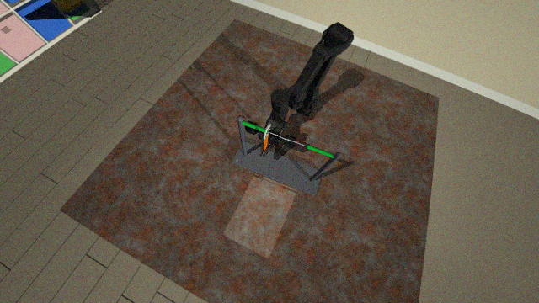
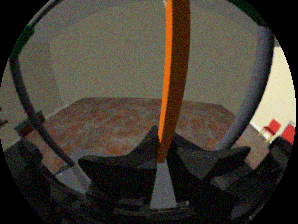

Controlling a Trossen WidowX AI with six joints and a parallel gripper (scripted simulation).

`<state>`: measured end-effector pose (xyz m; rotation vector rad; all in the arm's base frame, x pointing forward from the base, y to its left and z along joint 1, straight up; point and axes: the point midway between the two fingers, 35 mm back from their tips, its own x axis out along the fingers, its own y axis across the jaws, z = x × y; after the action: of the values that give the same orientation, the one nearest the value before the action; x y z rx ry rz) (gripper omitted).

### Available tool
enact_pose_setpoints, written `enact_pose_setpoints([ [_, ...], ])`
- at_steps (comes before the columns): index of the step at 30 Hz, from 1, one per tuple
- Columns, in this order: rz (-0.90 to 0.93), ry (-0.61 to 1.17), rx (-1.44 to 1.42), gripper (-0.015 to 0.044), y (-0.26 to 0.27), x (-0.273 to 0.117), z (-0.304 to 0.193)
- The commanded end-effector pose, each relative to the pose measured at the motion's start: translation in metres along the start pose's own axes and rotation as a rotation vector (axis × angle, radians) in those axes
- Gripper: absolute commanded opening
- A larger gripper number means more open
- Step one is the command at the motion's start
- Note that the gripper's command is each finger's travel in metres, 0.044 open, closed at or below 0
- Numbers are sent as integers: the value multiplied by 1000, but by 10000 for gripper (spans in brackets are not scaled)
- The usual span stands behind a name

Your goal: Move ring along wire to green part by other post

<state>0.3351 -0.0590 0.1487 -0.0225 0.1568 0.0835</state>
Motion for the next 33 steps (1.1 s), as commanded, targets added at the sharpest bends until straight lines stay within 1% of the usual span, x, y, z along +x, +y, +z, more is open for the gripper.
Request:
enact_pose_setpoints([
  [1,-3,2,5,-150,4,0,0],
  [33,-40,6,12,-150,36,0,0],
])
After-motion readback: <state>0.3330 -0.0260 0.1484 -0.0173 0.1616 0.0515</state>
